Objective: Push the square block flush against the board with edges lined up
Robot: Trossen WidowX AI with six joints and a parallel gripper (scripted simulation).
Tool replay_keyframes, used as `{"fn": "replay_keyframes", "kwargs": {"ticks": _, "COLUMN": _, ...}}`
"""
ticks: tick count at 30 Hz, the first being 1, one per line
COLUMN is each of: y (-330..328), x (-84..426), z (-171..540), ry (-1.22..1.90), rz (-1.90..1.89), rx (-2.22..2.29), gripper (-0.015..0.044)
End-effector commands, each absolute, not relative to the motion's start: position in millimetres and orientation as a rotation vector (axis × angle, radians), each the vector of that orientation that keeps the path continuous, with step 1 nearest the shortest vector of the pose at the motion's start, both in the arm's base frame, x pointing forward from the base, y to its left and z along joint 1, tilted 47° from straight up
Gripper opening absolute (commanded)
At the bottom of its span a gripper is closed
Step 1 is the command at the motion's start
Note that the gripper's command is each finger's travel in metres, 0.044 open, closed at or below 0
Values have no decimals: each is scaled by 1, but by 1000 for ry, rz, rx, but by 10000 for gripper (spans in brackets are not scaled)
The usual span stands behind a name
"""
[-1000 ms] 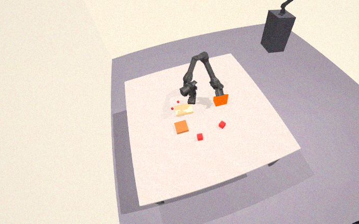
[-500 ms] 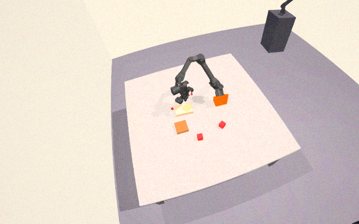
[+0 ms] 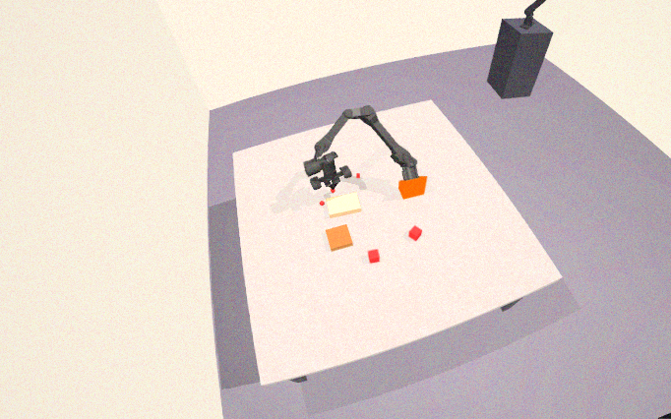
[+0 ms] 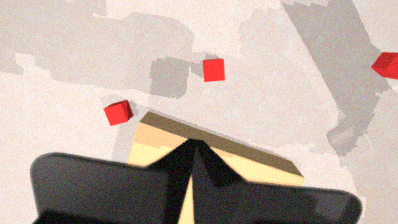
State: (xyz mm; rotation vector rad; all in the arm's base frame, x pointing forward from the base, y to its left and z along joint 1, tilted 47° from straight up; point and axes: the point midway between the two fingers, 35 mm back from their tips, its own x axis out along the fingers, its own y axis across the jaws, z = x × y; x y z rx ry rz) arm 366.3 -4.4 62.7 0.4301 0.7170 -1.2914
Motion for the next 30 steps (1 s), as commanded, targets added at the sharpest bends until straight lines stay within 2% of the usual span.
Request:
{"fn": "replay_keyframes", "kwargs": {"ticks": 1, "y": -11, "x": 379, "z": 66, "ry": 638, "rz": -1345, "rx": 519, "gripper": 0}}
{"fn": "replay_keyframes", "kwargs": {"ticks": 8, "y": -17, "x": 389, "z": 66, "ry": 580, "rz": -1377, "rx": 586, "gripper": 0}}
{"fn": "replay_keyframes", "kwargs": {"ticks": 13, "y": -55, "x": 394, "z": 31, "ry": 578, "rz": -1378, "rx": 584, "gripper": 0}}
{"fn": "replay_keyframes", "kwargs": {"ticks": 30, "y": -48, "x": 395, "z": 24, "ry": 579, "rz": -1377, "rx": 586, "gripper": 0}}
